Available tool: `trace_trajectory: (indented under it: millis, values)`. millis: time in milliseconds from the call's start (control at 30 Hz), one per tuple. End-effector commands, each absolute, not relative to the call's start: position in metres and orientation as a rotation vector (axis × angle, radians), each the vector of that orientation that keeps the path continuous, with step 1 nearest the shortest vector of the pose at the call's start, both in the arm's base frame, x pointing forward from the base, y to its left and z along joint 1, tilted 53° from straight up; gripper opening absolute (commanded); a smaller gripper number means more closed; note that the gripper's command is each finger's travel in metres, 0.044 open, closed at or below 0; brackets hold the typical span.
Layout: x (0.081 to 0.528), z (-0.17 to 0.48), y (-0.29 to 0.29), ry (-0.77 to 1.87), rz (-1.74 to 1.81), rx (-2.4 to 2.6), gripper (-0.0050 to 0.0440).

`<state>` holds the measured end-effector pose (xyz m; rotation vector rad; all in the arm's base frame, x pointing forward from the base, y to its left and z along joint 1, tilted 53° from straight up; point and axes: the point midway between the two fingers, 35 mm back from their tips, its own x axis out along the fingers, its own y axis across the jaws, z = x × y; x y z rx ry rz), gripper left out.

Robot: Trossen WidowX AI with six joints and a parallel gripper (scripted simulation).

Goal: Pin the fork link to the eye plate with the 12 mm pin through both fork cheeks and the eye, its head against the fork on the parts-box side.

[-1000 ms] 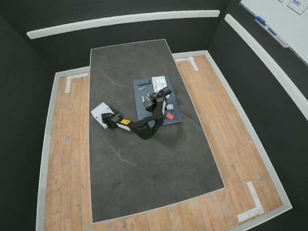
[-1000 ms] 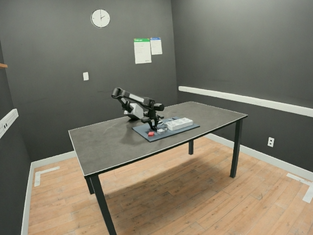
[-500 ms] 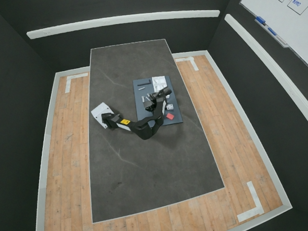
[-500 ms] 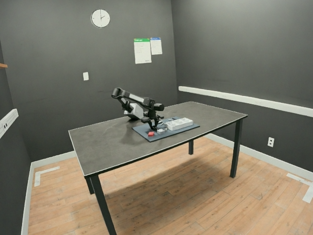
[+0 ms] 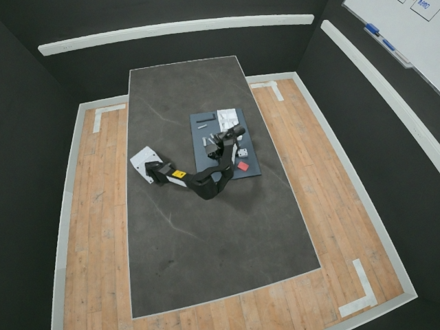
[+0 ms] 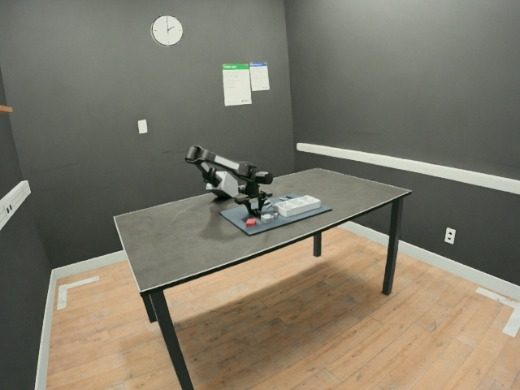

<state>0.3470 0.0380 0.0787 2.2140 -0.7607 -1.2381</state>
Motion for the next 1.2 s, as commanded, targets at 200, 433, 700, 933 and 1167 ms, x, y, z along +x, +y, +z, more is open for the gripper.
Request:
trace_trajectory:
  millis: [200,433,700,933,1167]
  values:
    - [0.348,0.0826,0.0392,-0.758,-1.227,2.223,0.025]
    - [0.348,0.0826,0.0392,-0.758,-1.227,2.223,0.025]
    - [0.3481,0.0834,0.0399,-0.758,-1.225,2.226,0.025]
    - [0.349,0.0872,0.0424,-0.762,-1.217,2.241,0.025]
    - [0.347,0.0923,0.0457,-0.763,-1.213,2.248,0.025]
